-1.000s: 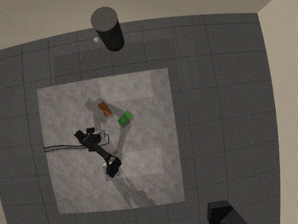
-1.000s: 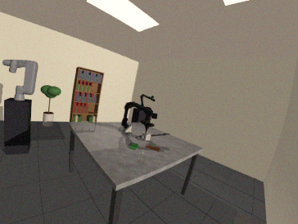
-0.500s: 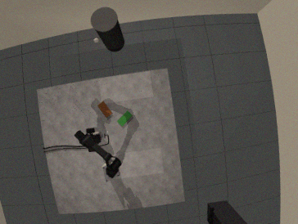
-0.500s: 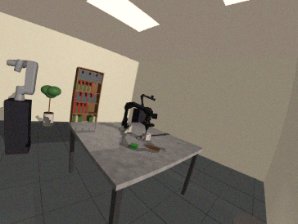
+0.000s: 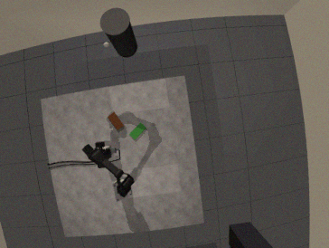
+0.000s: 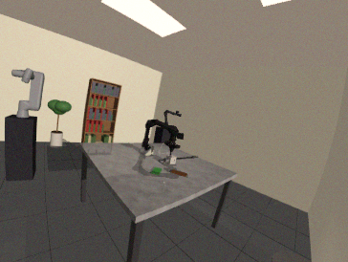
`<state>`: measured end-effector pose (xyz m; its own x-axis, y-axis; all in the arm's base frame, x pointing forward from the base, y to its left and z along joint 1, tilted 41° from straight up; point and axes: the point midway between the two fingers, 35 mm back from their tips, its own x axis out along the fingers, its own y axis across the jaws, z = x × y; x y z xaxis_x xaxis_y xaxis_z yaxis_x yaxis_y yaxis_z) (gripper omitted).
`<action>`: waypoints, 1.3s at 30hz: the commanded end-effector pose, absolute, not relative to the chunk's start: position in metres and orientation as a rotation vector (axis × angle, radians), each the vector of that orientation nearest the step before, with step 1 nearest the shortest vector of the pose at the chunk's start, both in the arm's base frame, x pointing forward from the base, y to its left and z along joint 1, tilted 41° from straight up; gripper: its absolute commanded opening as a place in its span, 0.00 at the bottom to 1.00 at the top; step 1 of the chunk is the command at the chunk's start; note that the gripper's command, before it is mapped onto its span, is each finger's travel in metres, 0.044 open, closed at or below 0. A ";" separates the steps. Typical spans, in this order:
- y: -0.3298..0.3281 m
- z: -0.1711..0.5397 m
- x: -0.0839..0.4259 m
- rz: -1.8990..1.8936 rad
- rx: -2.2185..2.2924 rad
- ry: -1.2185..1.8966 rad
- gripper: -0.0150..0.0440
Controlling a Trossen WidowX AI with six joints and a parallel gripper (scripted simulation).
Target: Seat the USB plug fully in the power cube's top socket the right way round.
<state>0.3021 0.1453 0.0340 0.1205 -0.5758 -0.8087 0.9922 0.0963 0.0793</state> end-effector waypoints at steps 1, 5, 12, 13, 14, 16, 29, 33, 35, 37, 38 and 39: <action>0.145 0.034 0.302 -1.314 0.749 0.711 0.25; 0.145 0.033 0.302 -1.314 0.749 0.711 0.25; 0.144 0.033 0.302 -1.314 0.749 0.711 0.25; 0.144 0.033 0.302 -1.314 0.749 0.711 0.25; 0.144 0.033 0.302 -1.314 0.749 0.711 0.25; 0.144 0.032 0.302 -1.314 0.749 0.711 0.25; 0.143 0.031 0.303 -1.314 0.749 0.711 0.25; 0.143 0.031 0.303 -1.314 0.749 0.711 0.25; 0.143 0.031 0.303 -1.314 0.749 0.711 0.25; 0.143 0.030 0.303 -1.314 0.749 0.711 0.25; 0.142 0.030 0.303 -1.314 0.749 0.711 0.25; 0.142 0.030 0.303 -1.314 0.749 0.711 0.25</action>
